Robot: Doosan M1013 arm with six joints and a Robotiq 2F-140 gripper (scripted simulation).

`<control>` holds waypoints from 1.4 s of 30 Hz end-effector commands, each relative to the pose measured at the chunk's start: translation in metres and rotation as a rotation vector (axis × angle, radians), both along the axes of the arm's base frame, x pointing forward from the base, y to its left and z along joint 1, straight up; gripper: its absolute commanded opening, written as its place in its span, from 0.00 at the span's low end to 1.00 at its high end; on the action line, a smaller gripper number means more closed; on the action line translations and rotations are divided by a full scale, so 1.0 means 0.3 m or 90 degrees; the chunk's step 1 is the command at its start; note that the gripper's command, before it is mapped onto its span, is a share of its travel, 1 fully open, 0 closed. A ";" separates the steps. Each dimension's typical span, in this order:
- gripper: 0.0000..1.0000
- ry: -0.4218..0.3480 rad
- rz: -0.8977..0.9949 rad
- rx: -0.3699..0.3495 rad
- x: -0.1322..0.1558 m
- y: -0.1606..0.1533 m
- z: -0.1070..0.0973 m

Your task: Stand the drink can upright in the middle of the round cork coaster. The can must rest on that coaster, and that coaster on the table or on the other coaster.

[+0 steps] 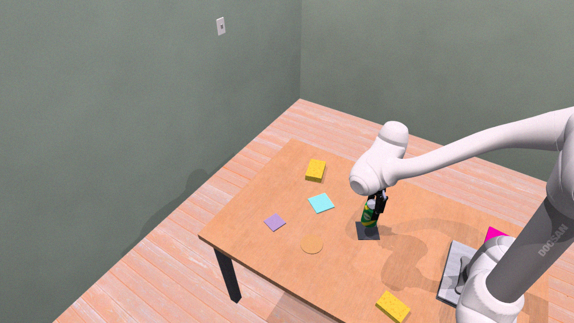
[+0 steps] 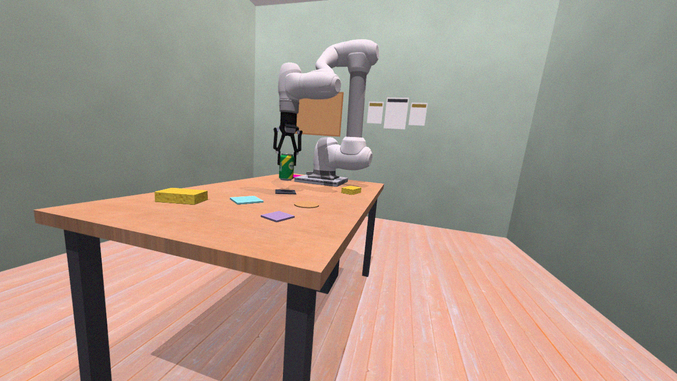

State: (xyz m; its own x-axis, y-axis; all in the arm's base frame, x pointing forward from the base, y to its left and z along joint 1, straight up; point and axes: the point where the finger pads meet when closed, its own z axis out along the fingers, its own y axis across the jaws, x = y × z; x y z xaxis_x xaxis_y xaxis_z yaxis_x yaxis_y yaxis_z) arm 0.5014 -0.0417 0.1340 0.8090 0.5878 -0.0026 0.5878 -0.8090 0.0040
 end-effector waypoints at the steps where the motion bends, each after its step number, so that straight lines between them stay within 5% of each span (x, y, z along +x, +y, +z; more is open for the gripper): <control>1: 0.10 -0.001 0.000 0.000 0.002 0.000 0.060; 8: 0.10 -0.001 0.000 0.000 0.001 0.001 0.132; 29: 0.10 -0.001 0.000 0.000 0.031 0.018 0.139; 42: 0.10 -0.001 0.000 0.000 0.156 0.103 0.152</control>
